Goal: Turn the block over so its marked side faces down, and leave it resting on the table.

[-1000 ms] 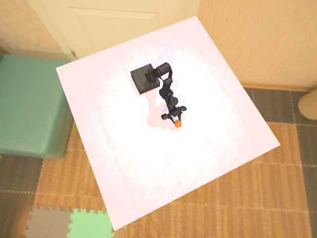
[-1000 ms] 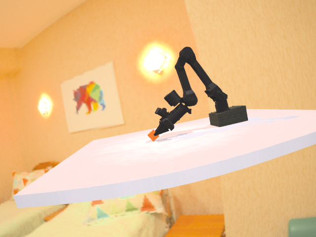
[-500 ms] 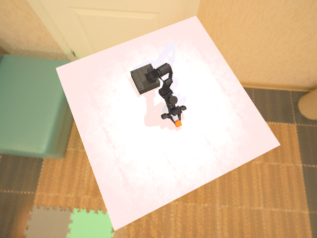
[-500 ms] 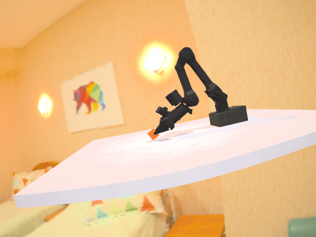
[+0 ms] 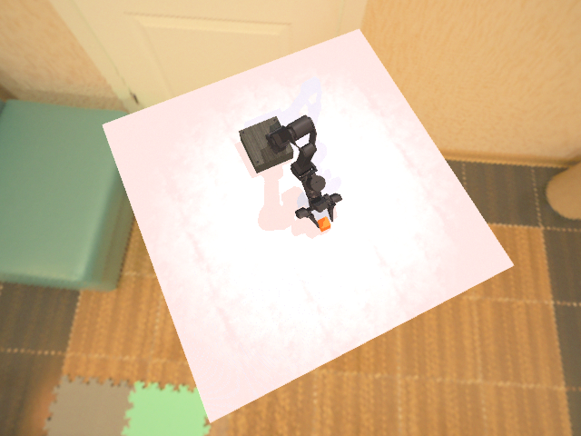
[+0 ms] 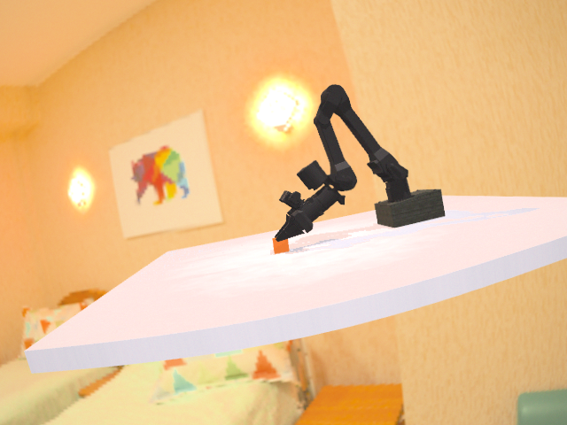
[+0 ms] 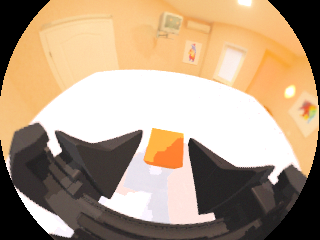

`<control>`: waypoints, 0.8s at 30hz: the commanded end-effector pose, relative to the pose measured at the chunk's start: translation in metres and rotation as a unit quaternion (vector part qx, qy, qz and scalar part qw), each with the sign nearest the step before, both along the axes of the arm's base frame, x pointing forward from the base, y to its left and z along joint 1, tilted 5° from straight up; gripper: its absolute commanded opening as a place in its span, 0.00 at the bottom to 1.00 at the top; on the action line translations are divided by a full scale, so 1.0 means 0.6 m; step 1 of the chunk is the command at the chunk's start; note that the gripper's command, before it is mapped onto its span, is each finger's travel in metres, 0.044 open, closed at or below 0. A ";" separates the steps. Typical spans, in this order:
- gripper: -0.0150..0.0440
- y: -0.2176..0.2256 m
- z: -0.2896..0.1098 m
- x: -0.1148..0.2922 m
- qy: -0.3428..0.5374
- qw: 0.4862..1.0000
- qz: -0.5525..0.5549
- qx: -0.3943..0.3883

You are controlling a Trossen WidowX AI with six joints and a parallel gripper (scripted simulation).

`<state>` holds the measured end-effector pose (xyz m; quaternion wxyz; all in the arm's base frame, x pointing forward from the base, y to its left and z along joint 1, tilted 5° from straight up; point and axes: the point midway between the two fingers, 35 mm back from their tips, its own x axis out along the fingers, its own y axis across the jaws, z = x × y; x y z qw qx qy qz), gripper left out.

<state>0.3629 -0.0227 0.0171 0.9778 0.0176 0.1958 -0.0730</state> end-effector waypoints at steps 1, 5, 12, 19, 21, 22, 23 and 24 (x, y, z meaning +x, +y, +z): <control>0.92 -0.001 0.000 0.000 0.000 1.000 -0.001 -0.002; 1.00 -0.001 0.000 0.000 0.000 1.000 -0.001 -0.002; 1.00 -0.001 0.000 0.000 0.000 1.000 -0.001 -0.002; 1.00 -0.001 0.000 0.000 0.000 1.000 -0.001 -0.002; 1.00 -0.001 0.000 0.000 0.000 1.000 -0.001 -0.002; 1.00 -0.001 0.000 0.000 0.000 1.000 -0.001 -0.002; 1.00 -0.001 0.000 0.000 0.000 1.000 -0.001 -0.002; 1.00 -0.001 0.000 0.000 0.000 1.000 -0.001 -0.002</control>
